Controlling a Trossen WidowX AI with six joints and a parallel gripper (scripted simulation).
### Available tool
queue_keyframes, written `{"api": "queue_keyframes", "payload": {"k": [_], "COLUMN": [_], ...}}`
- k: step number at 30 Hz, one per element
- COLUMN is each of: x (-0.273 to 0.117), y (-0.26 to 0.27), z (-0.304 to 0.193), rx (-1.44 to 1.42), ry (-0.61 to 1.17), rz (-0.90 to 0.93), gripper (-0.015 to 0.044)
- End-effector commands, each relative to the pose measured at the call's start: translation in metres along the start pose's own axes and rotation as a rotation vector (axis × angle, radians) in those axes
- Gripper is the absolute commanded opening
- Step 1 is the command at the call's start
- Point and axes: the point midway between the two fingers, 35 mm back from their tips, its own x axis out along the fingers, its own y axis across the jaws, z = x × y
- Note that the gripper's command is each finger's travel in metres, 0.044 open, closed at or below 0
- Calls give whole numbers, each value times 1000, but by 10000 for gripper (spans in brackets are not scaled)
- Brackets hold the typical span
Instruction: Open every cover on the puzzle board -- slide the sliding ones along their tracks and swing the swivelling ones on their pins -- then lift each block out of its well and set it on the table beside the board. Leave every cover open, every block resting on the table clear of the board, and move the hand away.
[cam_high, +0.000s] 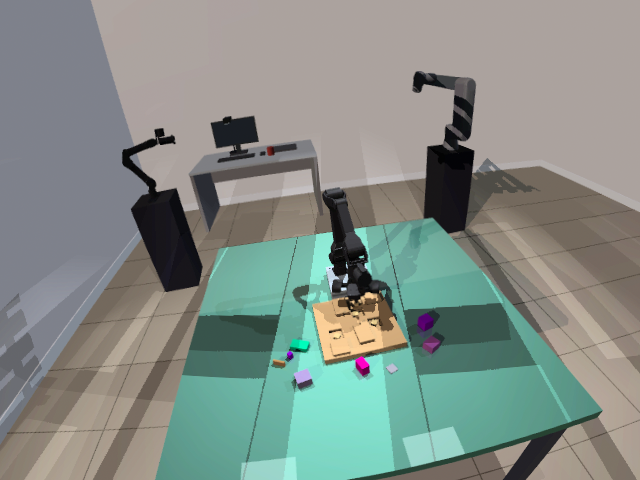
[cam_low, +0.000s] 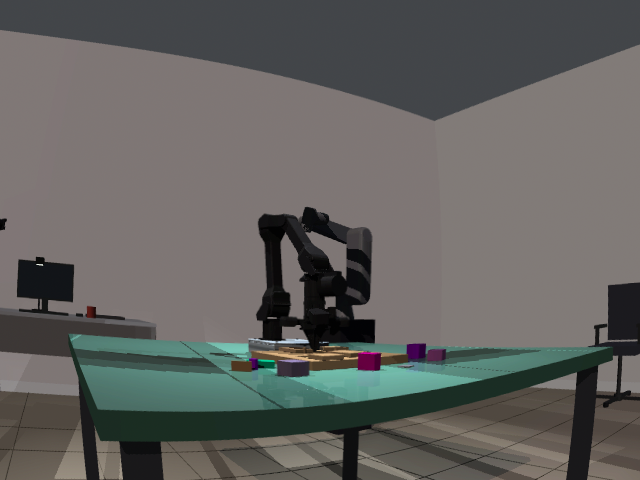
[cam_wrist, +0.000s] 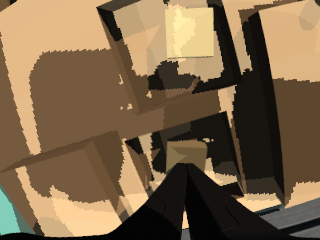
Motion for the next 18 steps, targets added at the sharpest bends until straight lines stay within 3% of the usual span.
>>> {"api": "queue_keyframes", "payload": {"k": [1, 18], "x": [1, 0], "y": [-1, 0], "z": [-2, 0], "rx": [4, 0], "ry": [6, 0], "rz": [-3, 0], "gripper": [0, 0]}}
